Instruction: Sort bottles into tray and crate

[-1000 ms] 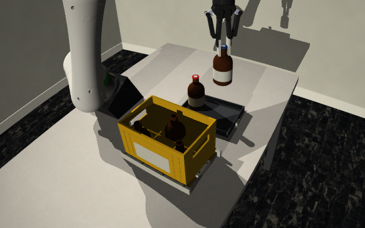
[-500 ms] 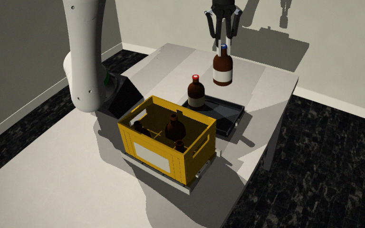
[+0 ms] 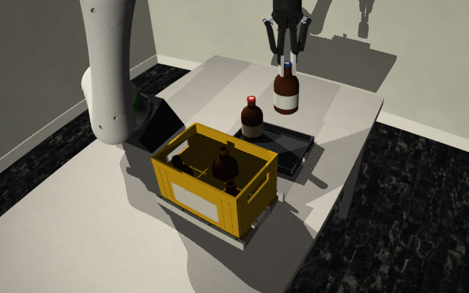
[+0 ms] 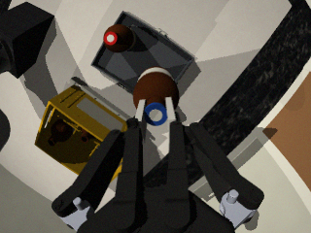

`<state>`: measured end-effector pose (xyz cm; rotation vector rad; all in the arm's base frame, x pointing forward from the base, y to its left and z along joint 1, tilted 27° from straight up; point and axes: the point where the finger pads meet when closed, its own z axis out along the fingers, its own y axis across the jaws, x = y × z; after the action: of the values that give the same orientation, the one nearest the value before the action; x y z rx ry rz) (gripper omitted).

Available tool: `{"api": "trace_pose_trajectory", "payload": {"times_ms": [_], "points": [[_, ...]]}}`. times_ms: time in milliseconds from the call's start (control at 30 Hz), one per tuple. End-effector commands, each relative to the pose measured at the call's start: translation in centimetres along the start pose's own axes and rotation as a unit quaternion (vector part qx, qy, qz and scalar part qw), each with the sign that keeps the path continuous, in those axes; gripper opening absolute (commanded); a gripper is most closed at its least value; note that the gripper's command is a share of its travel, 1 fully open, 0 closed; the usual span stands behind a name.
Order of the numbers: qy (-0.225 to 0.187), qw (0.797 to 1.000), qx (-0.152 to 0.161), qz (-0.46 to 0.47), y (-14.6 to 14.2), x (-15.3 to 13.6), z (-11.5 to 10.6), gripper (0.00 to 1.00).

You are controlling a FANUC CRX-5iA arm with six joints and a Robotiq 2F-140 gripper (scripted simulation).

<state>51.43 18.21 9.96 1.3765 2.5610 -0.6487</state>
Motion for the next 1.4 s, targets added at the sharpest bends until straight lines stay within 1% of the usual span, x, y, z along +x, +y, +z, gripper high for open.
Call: {"api": "trace_pose_trajectory", "payload": {"times_ms": [0, 200, 267, 767, 833, 1367], "points": [[0.0, 1.0, 0.0, 0.0, 0.0, -0.1, 0.4, 0.0], [0.0, 1.0, 0.0, 0.0, 0.0, -0.3, 1.6, 0.0], [0.0, 1.0, 0.0, 0.0, 0.0, -0.3, 1.6, 0.0], [0.0, 1.0, 0.0, 0.0, 0.0, 0.2, 4.6, 0.0], [0.0, 1.0, 0.0, 0.0, 0.0, 0.2, 4.6, 0.0], [0.0, 1.0, 0.0, 0.0, 0.0, -0.3, 7.6, 0.0]]}}
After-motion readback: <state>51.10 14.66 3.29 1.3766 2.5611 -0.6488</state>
